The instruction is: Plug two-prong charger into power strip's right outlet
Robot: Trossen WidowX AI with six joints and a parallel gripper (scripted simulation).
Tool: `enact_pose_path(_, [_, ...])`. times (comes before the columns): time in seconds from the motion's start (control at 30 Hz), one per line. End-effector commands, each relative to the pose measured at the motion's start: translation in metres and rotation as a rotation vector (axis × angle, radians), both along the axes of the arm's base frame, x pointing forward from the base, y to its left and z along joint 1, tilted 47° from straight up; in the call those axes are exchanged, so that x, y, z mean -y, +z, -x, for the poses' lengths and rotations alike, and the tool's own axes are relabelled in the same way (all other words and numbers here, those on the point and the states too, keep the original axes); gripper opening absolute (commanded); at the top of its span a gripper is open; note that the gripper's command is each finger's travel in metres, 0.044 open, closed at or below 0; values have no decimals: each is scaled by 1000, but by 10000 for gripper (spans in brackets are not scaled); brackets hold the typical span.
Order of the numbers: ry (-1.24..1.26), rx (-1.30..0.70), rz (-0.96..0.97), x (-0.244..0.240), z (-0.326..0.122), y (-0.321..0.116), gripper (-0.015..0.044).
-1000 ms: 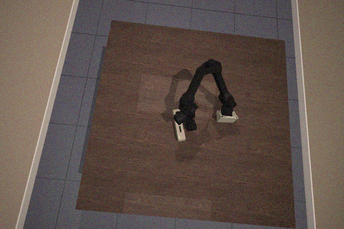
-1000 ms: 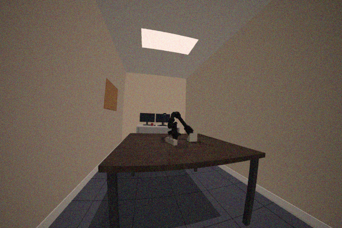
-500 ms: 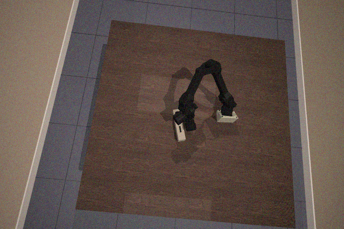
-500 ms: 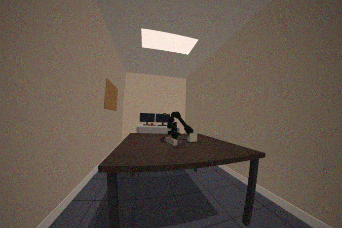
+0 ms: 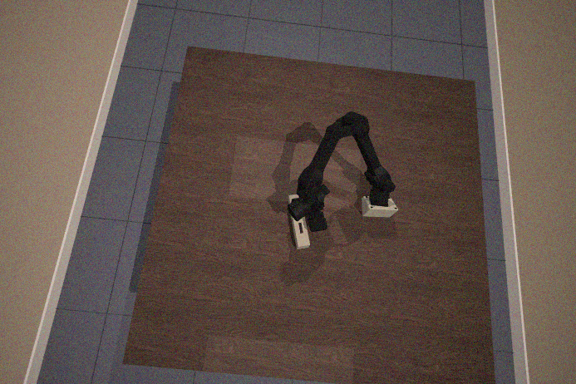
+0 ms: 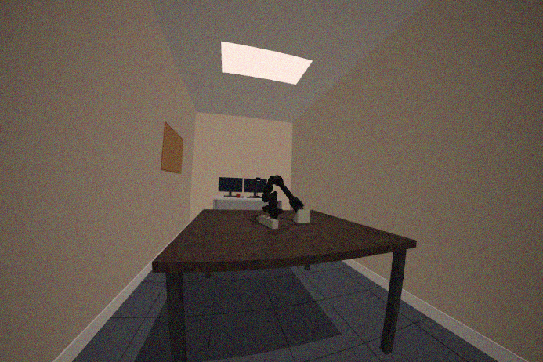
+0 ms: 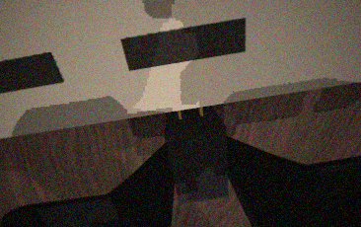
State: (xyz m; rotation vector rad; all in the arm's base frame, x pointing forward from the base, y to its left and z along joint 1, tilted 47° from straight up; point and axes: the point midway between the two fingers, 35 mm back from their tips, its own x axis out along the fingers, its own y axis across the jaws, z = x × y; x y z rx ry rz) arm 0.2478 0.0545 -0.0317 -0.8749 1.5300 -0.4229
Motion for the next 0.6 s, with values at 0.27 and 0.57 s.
enact_pose_path(0.27, [5, -2, 3, -1, -5, 0, 0])
enact_pose_path(0.57, [5, -2, 3, -2, -8, 0, 0])
